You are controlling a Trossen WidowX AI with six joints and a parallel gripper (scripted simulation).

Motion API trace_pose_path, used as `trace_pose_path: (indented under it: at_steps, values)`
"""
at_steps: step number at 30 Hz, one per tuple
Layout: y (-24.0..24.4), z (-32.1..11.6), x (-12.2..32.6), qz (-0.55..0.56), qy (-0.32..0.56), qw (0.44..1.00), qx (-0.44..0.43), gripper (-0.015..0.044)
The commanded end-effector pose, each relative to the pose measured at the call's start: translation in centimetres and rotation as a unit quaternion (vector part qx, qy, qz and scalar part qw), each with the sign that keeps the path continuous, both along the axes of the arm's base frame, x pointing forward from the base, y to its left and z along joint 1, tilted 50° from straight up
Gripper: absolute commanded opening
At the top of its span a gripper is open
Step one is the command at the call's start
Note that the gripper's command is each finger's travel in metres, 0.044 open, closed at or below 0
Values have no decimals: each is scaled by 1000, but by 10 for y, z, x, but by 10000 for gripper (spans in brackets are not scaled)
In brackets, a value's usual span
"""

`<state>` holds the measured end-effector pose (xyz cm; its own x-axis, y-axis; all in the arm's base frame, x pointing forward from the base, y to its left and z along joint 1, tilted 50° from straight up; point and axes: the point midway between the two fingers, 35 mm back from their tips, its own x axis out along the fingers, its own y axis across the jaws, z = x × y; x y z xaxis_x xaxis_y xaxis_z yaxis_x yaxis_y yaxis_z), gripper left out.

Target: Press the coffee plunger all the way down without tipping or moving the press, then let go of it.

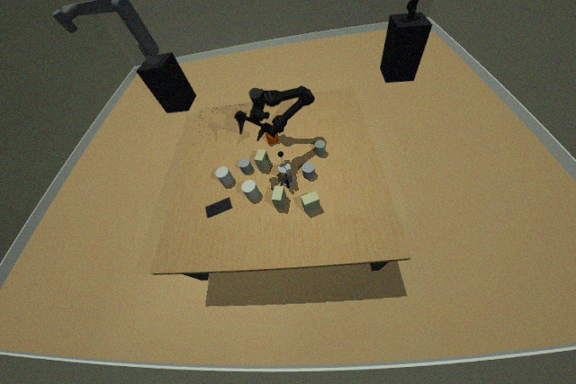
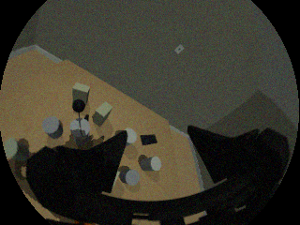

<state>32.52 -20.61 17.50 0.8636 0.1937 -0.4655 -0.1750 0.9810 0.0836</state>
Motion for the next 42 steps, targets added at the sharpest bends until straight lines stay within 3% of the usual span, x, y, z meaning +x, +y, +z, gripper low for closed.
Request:
trace_pose_path:
  at_steps: [1,5,7,18,42]
  values:
    - [40,31,10,49,-4,985,168,440]
    - [80,70,10,104,16,933,345,440]
    - [85,77,9,112,21,920,374,440]
    - [128,38,2,112,21,920,374,440]
    - [147,32,23,111,23,921,372,440]
